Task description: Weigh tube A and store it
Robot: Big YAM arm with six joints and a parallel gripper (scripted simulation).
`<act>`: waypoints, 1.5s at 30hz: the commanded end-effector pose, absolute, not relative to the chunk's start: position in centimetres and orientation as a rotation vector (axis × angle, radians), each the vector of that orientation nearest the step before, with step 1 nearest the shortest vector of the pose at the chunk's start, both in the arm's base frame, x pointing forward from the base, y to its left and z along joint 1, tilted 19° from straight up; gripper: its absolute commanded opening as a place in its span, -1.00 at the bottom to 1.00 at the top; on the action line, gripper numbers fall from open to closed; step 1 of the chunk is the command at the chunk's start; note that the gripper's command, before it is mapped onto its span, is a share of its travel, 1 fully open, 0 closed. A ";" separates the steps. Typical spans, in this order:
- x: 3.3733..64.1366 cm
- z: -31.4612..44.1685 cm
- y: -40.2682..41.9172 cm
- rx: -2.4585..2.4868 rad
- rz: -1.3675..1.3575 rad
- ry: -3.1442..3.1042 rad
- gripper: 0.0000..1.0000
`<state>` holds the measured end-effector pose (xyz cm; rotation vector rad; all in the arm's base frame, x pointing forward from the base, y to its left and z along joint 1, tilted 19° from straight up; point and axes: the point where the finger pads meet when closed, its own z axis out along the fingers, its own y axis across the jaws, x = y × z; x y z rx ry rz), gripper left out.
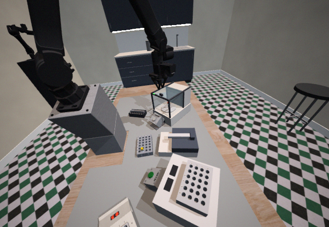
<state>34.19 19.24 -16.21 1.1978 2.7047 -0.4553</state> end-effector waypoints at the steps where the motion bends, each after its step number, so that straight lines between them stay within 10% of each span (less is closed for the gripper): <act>1: 35.2 -17.0 19.1 1.200 -0.438 2.700 -0.40; 45: 35.2 -19.6 18.6 1.195 -0.425 2.697 -0.40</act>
